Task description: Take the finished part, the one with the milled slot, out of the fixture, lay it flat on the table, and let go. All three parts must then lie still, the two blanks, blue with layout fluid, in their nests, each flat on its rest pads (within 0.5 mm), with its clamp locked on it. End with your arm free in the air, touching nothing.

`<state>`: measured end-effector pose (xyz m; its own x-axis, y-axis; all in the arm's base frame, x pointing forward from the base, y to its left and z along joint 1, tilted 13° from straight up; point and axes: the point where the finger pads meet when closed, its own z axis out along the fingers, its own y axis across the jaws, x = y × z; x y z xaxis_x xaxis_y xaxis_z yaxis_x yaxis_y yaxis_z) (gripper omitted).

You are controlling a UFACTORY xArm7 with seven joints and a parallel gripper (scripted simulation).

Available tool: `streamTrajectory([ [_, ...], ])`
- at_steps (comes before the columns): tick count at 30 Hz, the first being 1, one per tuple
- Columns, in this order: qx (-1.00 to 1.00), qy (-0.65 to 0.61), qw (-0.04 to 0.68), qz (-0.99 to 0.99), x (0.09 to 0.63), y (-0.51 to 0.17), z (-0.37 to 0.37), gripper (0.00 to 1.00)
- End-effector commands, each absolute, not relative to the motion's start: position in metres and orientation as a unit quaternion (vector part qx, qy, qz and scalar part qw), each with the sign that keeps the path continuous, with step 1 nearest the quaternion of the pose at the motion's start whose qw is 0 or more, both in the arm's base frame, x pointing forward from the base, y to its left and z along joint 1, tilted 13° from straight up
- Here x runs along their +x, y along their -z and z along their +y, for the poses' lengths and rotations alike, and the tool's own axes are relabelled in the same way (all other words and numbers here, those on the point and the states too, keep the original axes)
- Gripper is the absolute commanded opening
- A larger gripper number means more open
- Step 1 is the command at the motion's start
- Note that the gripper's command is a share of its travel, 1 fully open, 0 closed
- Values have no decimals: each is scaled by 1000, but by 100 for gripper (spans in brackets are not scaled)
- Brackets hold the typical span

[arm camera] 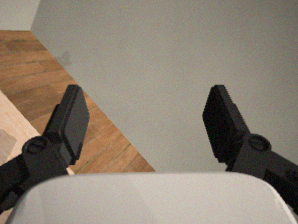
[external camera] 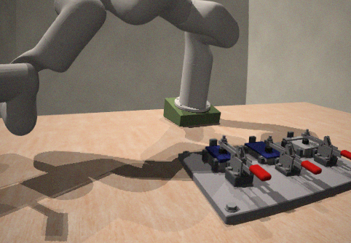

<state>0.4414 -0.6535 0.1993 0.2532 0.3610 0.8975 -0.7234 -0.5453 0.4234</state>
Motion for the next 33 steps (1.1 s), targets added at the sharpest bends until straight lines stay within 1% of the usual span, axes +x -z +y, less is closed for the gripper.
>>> streamTrajectory([
  [1, 645, -596, 457, -139, 441, -203, -654, 100],
  [21, 647, -595, 455, -140, 444, -204, -654, 100],
  [24, 653, -593, 447, -145, 453, -212, -652, 100],
  [29, 677, -584, 415, -167, 488, -242, -644, 100],
  [33, 689, -578, 398, -182, 505, -260, -637, 100],
])
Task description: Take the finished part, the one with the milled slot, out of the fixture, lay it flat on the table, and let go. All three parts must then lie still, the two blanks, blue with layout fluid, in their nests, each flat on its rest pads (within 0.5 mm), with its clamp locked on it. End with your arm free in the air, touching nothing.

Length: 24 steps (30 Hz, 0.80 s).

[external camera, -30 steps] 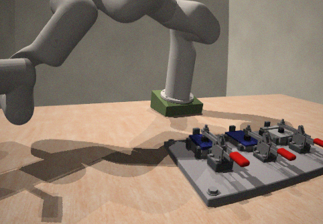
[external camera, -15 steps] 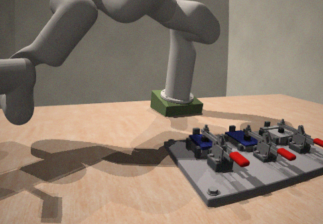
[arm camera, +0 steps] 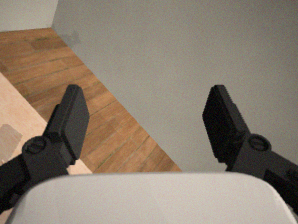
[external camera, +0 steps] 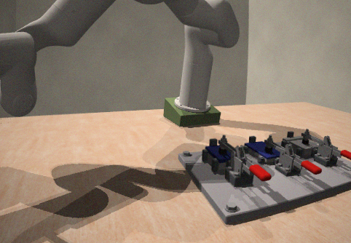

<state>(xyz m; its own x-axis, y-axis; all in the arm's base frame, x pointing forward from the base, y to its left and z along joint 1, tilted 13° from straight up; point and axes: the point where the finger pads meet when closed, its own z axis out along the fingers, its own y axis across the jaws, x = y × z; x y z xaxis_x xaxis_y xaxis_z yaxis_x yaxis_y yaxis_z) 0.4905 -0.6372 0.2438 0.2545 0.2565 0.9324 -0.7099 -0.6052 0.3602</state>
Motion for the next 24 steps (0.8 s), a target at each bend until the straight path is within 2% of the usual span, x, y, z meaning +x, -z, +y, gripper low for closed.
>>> streamTrajectory([
  [1, 689, -578, 398, -182, 505, -260, -637, 100],
  [6, 710, -563, 363, -219, 533, -295, -618, 100],
  [19, 710, -562, 361, -221, 534, -297, -617, 100],
  [21, 723, -549, 334, -254, 547, -322, -599, 100],
  [24, 723, -549, 334, -254, 547, -322, -599, 100],
])
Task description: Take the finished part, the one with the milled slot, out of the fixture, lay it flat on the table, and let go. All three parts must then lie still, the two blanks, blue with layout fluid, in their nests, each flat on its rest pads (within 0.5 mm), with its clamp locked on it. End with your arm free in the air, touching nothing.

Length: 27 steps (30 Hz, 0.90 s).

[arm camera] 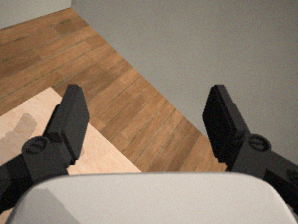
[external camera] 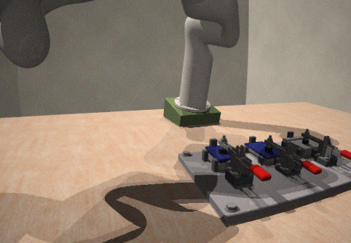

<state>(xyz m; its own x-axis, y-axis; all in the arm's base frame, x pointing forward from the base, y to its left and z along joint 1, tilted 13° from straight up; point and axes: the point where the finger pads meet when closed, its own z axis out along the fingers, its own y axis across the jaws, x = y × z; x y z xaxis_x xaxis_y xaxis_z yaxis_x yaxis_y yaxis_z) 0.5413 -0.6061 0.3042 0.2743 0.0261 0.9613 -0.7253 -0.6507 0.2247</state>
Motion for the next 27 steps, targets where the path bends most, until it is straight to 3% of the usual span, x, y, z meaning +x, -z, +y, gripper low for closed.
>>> streamTrajectory([
  [1, 723, -549, 334, -254, 547, -322, -599, 100],
  [27, 733, -533, 303, -294, 556, -348, -577, 100],
])
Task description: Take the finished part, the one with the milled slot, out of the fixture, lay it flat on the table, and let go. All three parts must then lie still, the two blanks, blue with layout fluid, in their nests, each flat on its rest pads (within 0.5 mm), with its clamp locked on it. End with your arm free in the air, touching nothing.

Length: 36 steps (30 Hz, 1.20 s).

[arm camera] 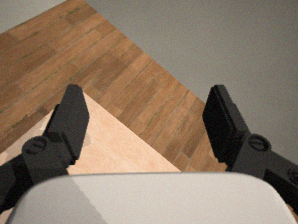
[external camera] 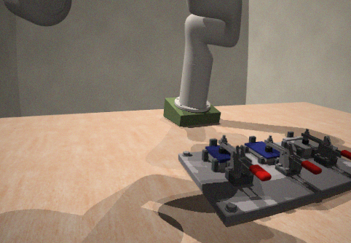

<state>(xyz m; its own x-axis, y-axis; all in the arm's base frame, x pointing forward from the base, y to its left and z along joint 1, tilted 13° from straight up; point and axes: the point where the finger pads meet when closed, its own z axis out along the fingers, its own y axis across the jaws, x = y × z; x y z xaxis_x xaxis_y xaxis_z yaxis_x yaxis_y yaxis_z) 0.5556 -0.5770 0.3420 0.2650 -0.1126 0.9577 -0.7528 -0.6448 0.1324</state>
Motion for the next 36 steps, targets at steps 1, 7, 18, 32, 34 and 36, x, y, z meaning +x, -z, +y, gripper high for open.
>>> streamTrajectory([
  [1, 733, -533, 303, -294, 556, -348, -577, 100],
  [7, 741, -514, 269, -340, 557, -371, -551, 100],
  [18, 741, -514, 269, -340, 557, -371, -551, 100],
  [32, 745, -490, 229, -389, 551, -389, -523, 100],
  [34, 745, -490, 229, -389, 551, -389, -523, 100],
  [36, 745, -490, 229, -389, 551, -389, -523, 100],
])
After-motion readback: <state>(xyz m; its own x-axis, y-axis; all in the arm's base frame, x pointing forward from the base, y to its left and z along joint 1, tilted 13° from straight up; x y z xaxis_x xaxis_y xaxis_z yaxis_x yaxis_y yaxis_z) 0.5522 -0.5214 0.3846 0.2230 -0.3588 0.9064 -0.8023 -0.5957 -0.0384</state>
